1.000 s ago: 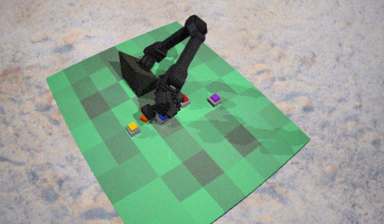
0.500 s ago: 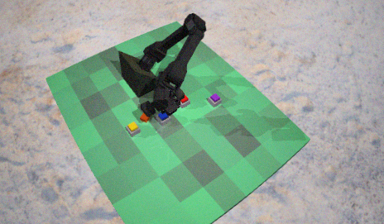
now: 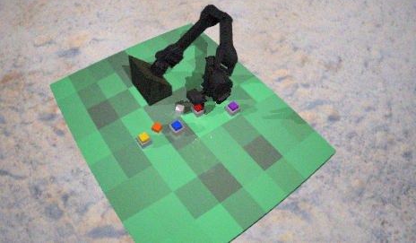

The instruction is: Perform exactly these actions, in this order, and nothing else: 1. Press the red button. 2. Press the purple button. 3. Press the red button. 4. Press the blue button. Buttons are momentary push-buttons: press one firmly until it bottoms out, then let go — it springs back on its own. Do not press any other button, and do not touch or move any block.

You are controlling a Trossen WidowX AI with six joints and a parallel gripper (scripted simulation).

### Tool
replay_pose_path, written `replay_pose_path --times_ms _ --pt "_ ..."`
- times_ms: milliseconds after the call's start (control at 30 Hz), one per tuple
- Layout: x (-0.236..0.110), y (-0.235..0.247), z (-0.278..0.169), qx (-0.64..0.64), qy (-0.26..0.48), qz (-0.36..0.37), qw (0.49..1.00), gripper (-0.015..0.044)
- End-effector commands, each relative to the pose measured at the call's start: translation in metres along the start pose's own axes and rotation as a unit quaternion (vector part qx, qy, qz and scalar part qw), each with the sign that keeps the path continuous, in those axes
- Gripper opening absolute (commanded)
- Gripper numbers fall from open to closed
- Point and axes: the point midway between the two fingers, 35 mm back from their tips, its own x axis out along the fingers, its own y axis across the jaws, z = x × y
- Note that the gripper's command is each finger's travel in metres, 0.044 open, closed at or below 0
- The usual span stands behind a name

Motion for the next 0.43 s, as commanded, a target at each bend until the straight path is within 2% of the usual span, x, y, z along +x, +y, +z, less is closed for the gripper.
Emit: replay_pose_path --times_ms 0,133,400 --pt "-0.016 0.067 -0.015 0.001 0.001 0.008 1.0 0.0388" --pt "-0.027 0.116 -0.038 0.0 0.003 0.017 1.0 0.04" --pt "-0.028 0.117 -0.039 0.0 0.003 0.018 1.0 0.04"
